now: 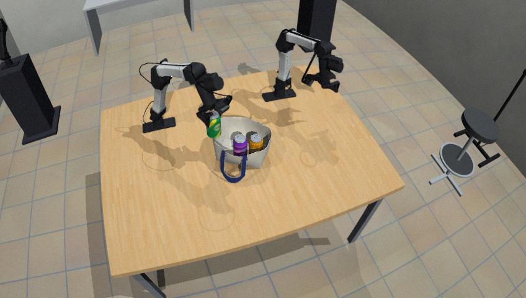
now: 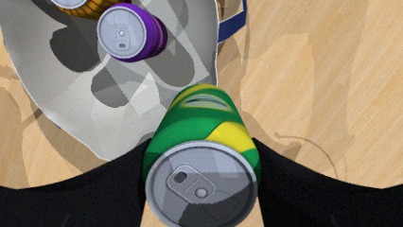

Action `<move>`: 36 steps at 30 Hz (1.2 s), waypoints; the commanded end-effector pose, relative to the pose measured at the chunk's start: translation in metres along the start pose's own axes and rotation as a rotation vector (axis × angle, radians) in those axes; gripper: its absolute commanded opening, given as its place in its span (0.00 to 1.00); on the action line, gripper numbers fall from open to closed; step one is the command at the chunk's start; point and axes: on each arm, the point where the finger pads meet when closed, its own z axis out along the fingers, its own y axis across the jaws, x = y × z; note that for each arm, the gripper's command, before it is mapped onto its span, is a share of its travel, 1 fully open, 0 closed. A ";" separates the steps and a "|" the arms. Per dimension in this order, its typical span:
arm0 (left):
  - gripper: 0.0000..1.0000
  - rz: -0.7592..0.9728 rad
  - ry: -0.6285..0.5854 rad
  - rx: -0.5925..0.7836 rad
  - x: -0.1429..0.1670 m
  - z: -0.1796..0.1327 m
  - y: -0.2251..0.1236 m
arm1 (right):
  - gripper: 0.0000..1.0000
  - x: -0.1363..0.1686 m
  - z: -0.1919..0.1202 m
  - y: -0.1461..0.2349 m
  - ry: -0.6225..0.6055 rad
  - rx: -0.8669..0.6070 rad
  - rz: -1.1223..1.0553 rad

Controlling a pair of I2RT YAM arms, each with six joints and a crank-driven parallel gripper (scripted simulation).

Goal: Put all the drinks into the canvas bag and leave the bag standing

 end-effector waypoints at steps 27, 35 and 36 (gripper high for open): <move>0.91 -0.005 0.034 -0.053 0.003 -0.019 0.011 | 0.74 -0.034 -0.036 0.010 -0.184 -0.010 0.026; 0.91 -0.005 0.034 -0.053 0.003 -0.019 0.011 | 0.74 -0.013 -0.022 0.032 -0.066 0.008 0.011; 0.91 -0.005 0.034 -0.053 0.003 -0.019 0.011 | 0.74 -0.013 -0.023 0.034 -0.064 0.010 0.012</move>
